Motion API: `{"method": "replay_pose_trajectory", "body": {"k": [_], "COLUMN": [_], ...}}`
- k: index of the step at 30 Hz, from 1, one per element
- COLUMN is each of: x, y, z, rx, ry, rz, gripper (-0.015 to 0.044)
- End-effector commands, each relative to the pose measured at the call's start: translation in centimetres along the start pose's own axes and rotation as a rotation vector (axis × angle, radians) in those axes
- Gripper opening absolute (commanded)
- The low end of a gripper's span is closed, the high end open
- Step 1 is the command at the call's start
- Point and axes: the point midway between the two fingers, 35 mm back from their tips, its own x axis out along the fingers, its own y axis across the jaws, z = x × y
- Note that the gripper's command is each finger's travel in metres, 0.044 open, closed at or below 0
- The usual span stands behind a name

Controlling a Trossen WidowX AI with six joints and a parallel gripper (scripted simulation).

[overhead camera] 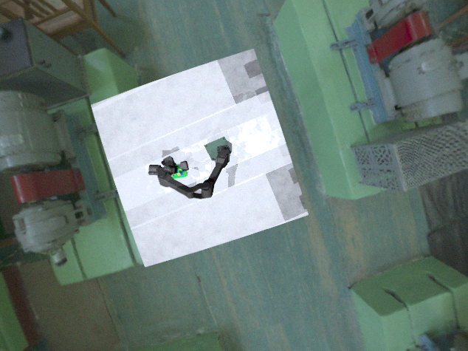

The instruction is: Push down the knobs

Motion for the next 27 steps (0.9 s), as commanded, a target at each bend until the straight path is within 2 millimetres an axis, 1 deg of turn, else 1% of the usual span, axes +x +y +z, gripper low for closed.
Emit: {"method": "replay_pose_trajectory", "body": {"k": [1, 4, 6, 27], "x": [-0.4, -0.2, -0.1, -0.1], "y": [-5.0, -8.4, -9.2, -9.2], "z": [0.5, 0.7, 0.7, 0.7], "rx": [0.007, 0.015, 0.017, 0.017], "ry": [0.004, 0.011, 0.013, 0.013], "rz": [-0.002, -0.003, -0.004, -0.004], "gripper": [0.044, 0.044, 0.044, 0.044]}}
